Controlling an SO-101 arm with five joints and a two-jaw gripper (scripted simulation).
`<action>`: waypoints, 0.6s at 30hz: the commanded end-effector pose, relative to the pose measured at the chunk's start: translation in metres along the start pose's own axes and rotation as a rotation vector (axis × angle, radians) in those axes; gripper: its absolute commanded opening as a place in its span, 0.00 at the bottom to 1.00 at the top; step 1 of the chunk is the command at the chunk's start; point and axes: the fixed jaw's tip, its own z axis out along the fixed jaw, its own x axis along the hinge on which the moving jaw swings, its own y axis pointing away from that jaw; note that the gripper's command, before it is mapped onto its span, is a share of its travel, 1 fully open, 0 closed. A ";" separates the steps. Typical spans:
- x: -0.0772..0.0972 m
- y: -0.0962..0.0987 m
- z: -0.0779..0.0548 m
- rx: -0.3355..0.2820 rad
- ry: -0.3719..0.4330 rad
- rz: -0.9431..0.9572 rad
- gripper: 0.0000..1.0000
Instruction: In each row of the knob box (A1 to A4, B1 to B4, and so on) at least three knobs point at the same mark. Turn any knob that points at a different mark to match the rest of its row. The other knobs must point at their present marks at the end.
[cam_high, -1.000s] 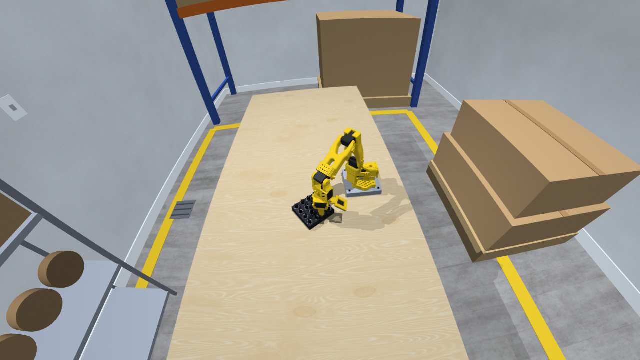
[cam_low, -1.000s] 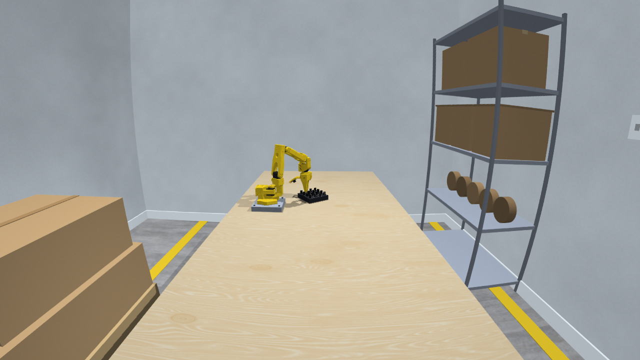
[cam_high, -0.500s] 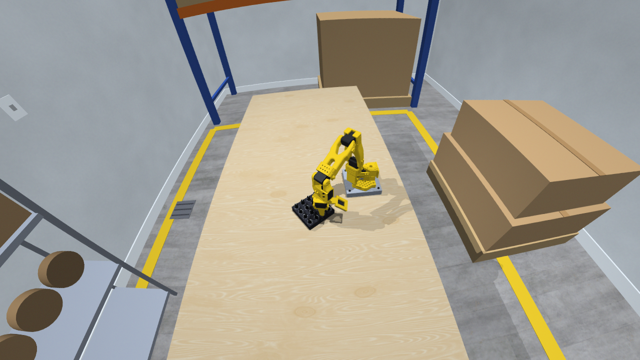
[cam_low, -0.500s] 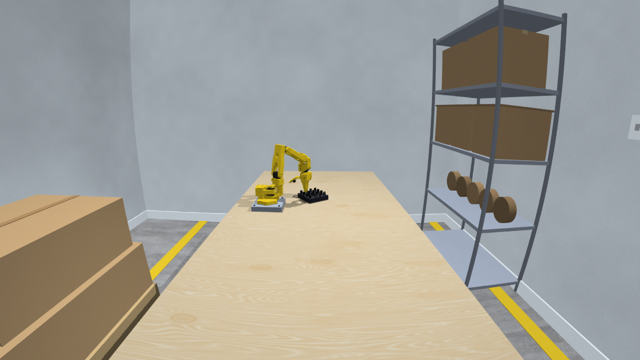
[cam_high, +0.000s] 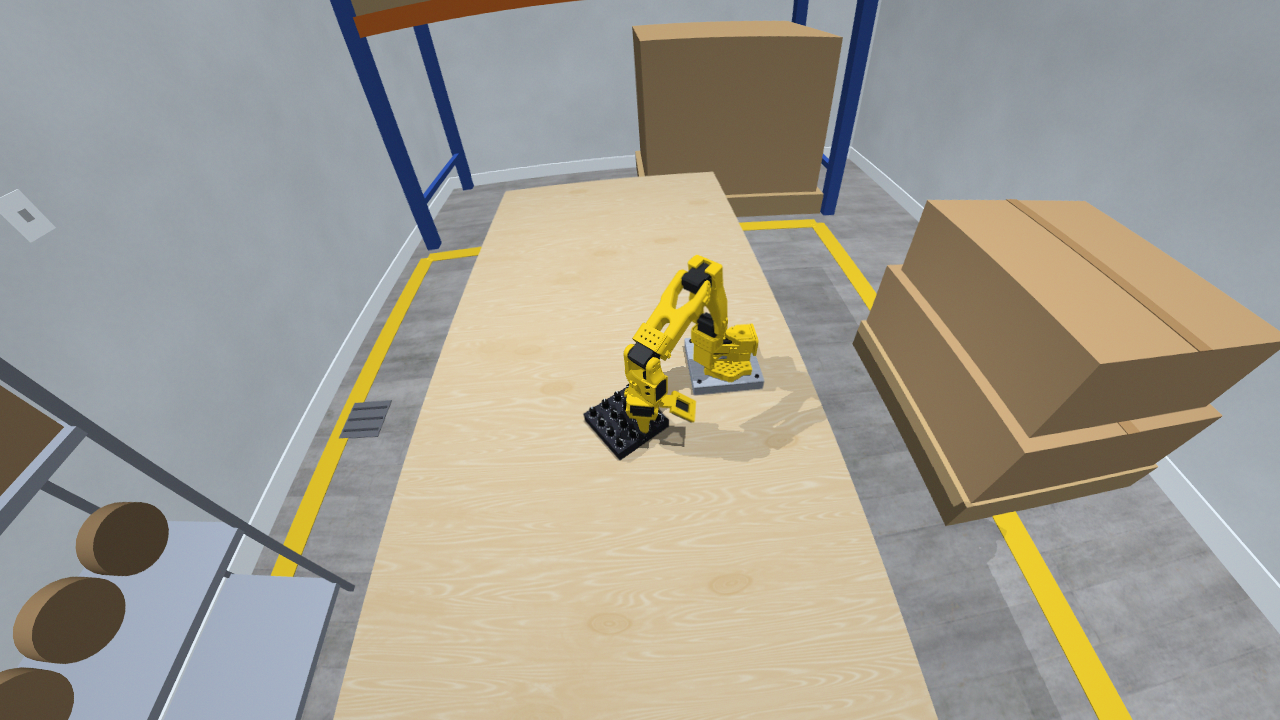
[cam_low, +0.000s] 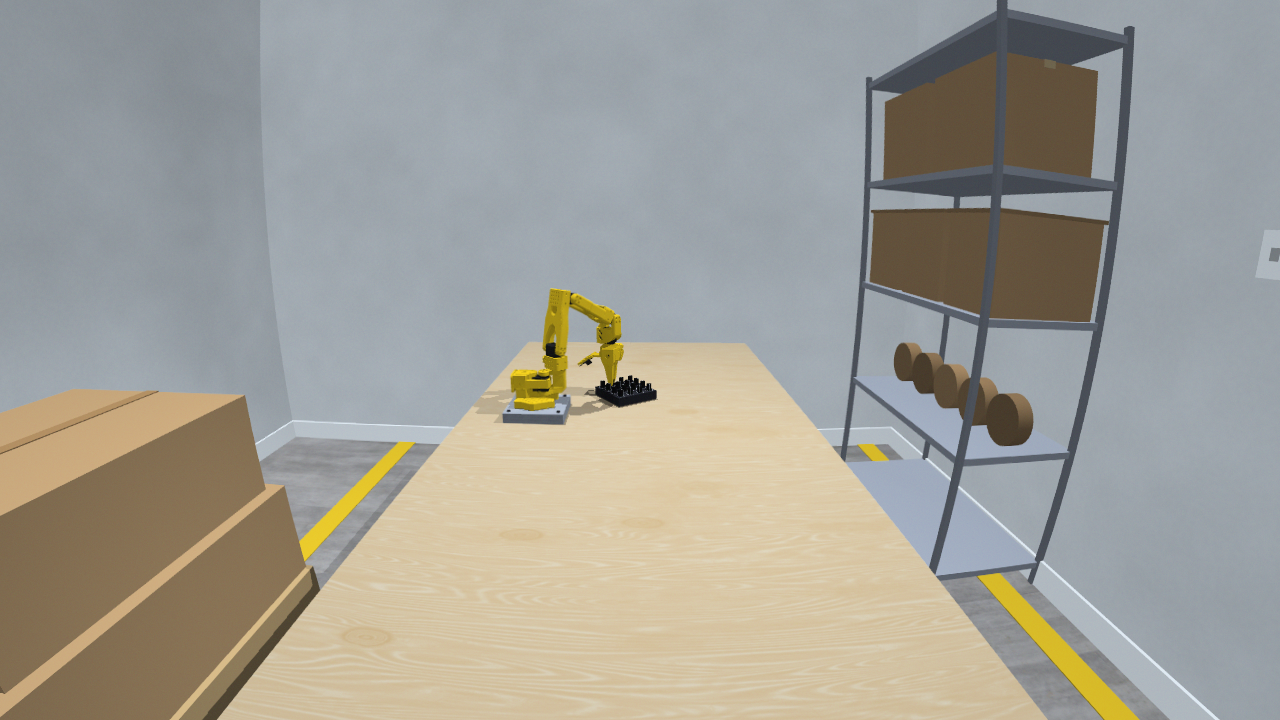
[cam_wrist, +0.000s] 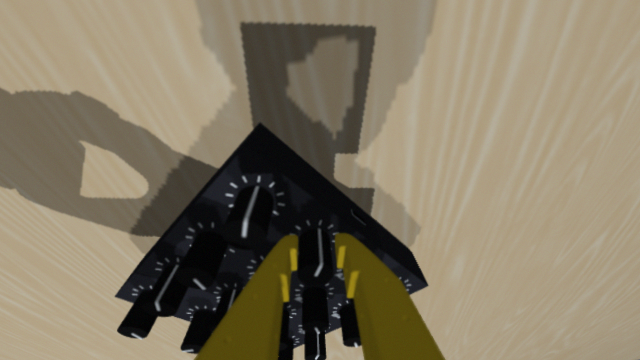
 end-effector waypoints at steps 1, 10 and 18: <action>-0.003 0.004 0.002 -0.016 -0.012 0.006 0.08; -0.002 0.003 -0.002 -0.016 -0.012 0.006 0.08; -0.002 0.003 -0.013 -0.016 -0.012 0.006 0.08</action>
